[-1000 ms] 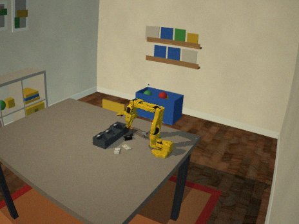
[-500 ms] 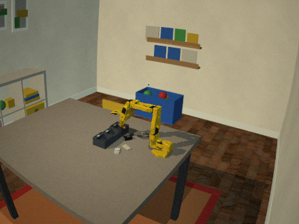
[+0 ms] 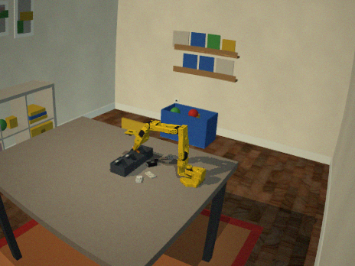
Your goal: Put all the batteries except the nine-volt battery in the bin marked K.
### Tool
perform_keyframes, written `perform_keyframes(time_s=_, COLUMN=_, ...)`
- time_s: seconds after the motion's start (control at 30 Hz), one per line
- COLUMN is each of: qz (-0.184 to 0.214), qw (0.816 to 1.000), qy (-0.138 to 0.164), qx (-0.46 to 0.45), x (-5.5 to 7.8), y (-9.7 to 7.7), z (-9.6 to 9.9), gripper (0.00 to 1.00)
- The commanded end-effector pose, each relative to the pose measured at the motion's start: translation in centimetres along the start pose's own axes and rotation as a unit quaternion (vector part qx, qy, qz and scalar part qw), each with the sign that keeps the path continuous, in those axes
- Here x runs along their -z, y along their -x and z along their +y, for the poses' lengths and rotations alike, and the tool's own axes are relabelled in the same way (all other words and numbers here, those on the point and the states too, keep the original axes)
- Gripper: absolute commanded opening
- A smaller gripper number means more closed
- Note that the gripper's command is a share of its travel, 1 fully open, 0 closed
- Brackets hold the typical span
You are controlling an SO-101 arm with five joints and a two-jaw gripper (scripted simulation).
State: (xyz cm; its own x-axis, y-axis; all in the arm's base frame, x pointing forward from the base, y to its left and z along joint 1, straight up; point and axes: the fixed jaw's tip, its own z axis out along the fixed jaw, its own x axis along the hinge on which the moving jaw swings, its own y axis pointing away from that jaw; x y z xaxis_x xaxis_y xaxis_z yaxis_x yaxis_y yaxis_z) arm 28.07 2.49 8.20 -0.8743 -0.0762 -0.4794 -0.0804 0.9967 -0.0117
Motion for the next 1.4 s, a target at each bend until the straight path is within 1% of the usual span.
perform_keyframes(time_s=0.0, qz=-0.046, qw=0.999, qy=0.007, qx=0.001, x=0.8, y=2.1, z=0.8, gripper=0.0)
perform_keyframes(time_s=0.5, qz=-0.046, qw=0.999, qy=0.007, qx=0.001, x=0.8, y=2.1, z=0.8, gripper=0.0)
perform_keyframes(time_s=0.6, qz=-0.046, qw=0.999, qy=0.007, qx=0.001, x=0.8, y=2.1, z=0.8, gripper=0.05)
perform_keyframes(time_s=0.77, qz=-0.046, qw=0.999, qy=0.007, qx=0.001, x=0.8, y=2.1, z=0.8, gripper=0.18)
perform_keyframes(time_s=0.83, qz=-0.046, qw=0.999, qy=0.007, qx=0.001, x=0.8, y=2.1, z=0.8, gripper=0.21)
perform_keyframes(time_s=1.07, qz=-0.046, qw=0.999, qy=0.007, qx=0.001, x=0.8, y=2.1, z=0.8, gripper=0.23)
perform_keyframes(time_s=1.2, qz=-0.046, qw=0.999, qy=0.007, qx=0.001, x=1.5, y=2.2, z=0.8, gripper=0.23)
perform_keyframes(time_s=1.37, qz=-0.046, qw=0.999, qy=0.007, qx=0.001, x=3.5, y=2.4, z=0.7, gripper=0.23)
